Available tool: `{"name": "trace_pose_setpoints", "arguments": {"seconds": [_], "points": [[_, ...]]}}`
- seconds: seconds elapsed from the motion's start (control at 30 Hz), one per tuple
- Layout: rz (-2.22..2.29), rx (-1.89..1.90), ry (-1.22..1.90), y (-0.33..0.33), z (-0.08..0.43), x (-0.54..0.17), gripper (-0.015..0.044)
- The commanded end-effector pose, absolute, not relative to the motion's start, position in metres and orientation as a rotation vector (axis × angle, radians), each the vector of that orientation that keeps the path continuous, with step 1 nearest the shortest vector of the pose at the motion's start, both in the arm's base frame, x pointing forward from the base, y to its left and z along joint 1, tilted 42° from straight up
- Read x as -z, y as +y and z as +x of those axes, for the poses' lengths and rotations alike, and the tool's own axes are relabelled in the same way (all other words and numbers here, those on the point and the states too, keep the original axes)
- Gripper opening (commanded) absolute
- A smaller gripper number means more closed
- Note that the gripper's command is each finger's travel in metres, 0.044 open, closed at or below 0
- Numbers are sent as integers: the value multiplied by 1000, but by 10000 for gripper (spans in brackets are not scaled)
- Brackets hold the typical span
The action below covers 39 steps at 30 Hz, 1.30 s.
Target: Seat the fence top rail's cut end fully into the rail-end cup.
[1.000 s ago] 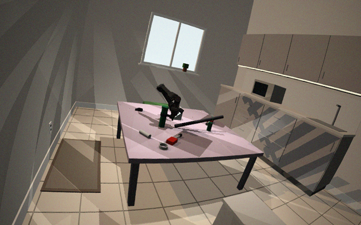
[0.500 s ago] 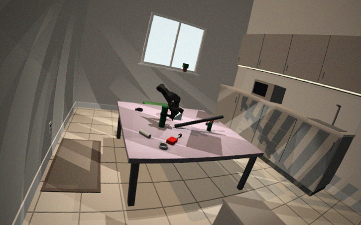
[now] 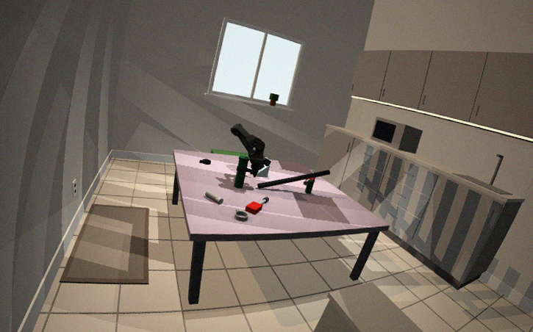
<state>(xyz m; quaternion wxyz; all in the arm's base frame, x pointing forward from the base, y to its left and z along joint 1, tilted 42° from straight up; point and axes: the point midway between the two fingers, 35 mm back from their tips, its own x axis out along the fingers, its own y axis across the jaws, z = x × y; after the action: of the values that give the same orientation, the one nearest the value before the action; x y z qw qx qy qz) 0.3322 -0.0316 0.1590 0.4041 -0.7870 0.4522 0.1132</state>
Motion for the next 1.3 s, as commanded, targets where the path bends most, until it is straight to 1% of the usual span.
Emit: {"name": "trace_pose_setpoints", "arguments": {"seconds": [0.0,0.83,1.27], "points": [[-2010,-336,1126,-31,327,-158,0],[-2116,-539,1068,-31,310,-156,0],[-2124,-556,1063,-31,308,-156,0]]}}
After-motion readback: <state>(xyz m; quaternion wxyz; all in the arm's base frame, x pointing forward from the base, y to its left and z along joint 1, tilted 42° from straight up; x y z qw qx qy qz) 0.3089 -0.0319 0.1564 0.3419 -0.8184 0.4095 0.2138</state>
